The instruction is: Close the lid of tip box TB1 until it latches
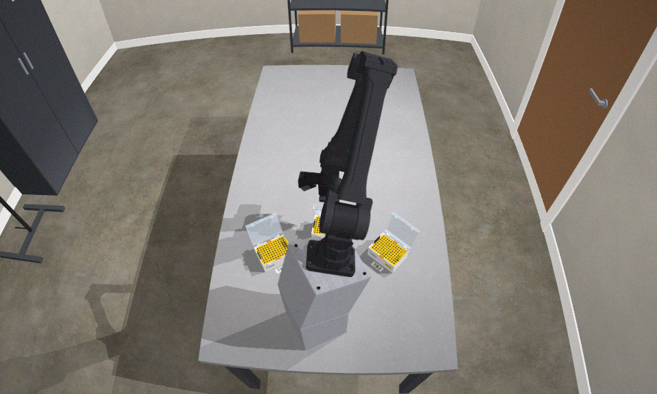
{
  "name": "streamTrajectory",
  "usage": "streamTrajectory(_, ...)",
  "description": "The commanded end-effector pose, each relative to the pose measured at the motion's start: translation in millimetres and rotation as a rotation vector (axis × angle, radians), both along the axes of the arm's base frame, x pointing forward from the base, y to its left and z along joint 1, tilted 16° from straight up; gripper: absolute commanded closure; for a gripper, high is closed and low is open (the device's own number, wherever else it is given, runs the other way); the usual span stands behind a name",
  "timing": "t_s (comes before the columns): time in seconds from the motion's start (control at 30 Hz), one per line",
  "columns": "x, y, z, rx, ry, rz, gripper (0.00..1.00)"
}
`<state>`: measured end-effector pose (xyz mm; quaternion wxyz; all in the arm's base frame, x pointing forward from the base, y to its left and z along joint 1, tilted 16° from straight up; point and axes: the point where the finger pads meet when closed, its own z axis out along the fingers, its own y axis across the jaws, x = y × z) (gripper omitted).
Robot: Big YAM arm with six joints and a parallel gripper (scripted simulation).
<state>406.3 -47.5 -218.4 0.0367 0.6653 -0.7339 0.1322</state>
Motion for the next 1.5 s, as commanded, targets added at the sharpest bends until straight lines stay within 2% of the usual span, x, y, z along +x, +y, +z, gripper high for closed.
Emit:
streamTrajectory(0.0, 10.1, 4.0, 12.9, 0.000, -0.046, -0.003, 1.00)
streamTrajectory(0.4, -3.9, 6.0, 12.0, -0.001, -0.042, 0.000, 1.00)
streamTrajectory(1.47, -0.2, 5.5, 12.8, -0.001, -0.047, -0.001, 1.00)
